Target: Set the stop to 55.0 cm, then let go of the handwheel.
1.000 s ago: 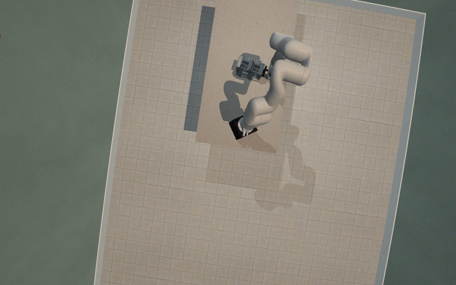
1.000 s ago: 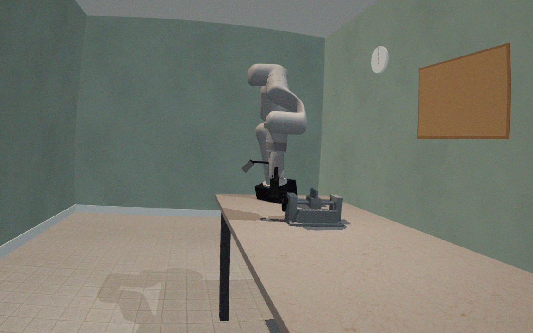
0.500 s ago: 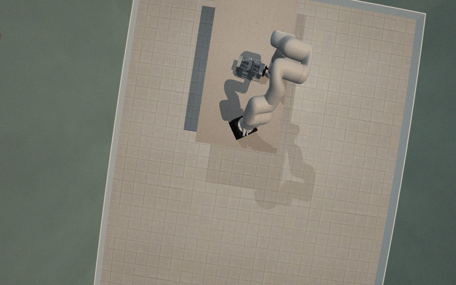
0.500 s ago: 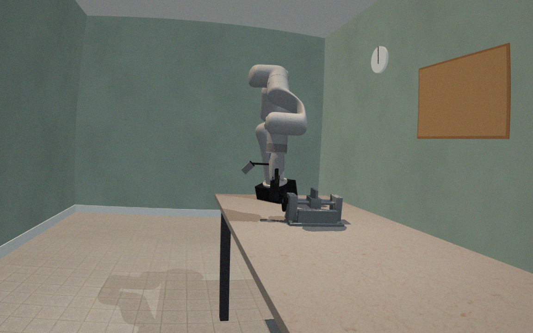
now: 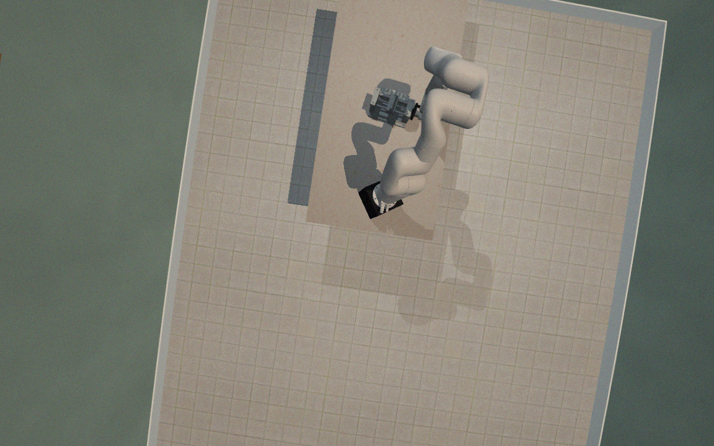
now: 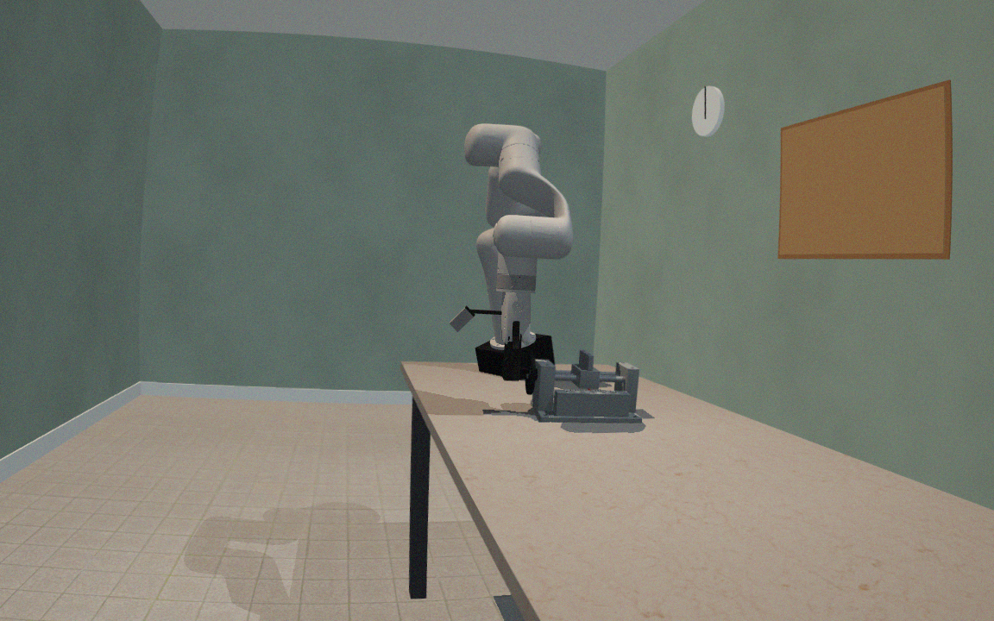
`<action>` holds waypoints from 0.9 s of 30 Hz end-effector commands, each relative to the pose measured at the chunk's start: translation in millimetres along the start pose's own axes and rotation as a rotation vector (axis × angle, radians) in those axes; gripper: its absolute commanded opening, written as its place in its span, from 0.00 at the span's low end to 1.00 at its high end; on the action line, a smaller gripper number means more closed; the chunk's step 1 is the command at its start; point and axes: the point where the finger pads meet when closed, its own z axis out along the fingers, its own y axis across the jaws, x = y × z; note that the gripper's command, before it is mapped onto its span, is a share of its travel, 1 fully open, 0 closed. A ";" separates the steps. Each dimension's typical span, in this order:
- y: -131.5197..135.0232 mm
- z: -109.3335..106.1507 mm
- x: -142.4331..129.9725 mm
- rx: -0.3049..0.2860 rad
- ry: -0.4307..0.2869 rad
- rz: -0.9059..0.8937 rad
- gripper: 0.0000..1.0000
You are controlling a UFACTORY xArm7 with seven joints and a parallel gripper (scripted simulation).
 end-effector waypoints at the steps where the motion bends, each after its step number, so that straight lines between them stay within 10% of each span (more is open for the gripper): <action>1: -1.6 3.6 -0.3 -0.001 -0.001 0.000 0.06; 27: 1.6 25.9 -0.3 -0.001 -0.001 0.000 0.06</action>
